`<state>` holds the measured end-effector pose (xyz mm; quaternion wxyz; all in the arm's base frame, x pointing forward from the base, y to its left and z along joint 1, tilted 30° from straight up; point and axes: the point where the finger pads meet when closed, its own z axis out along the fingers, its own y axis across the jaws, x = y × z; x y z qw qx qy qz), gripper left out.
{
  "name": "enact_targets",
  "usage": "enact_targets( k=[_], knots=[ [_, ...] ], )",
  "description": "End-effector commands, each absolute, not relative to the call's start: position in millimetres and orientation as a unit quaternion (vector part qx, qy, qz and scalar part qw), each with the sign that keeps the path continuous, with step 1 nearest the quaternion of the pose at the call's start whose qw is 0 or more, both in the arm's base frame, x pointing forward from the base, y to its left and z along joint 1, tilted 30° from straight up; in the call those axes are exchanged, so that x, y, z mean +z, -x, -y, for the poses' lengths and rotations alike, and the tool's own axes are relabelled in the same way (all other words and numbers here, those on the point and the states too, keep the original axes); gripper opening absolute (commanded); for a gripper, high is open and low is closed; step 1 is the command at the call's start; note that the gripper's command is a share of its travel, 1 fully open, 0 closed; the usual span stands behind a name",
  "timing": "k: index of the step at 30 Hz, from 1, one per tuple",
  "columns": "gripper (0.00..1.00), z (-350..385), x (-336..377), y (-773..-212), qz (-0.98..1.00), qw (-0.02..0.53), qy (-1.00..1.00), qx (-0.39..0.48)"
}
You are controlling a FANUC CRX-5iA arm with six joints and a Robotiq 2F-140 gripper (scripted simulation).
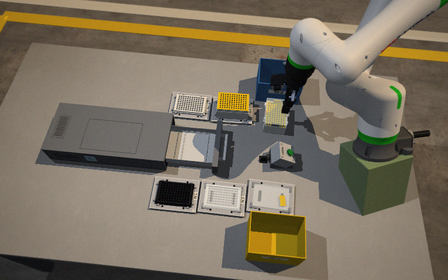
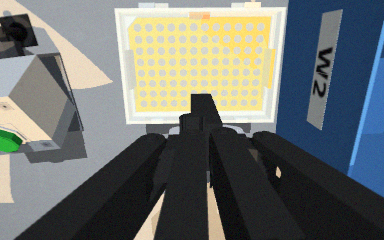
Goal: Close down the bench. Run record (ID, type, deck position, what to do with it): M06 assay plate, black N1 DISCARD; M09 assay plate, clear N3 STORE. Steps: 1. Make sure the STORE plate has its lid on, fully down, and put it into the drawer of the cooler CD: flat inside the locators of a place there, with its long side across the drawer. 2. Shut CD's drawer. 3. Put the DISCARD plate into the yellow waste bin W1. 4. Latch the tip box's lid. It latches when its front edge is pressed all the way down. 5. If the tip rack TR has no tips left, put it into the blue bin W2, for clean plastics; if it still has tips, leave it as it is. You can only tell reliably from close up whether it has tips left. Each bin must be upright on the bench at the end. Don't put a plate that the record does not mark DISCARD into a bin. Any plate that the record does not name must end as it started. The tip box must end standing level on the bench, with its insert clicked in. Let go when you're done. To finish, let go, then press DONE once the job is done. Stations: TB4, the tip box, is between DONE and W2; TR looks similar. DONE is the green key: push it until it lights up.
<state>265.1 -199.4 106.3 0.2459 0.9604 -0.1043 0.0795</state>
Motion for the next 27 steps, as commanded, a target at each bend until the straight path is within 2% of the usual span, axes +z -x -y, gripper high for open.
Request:
enact_targets(
  k=[1,27],
  knots=[
    [0.10,199.3,106.5,-265.5,0.104,0.246,-0.960,0.080],
    [0.10,200.9,103.8,-265.8,0.104,0.246,-0.960,0.080]
  ],
)
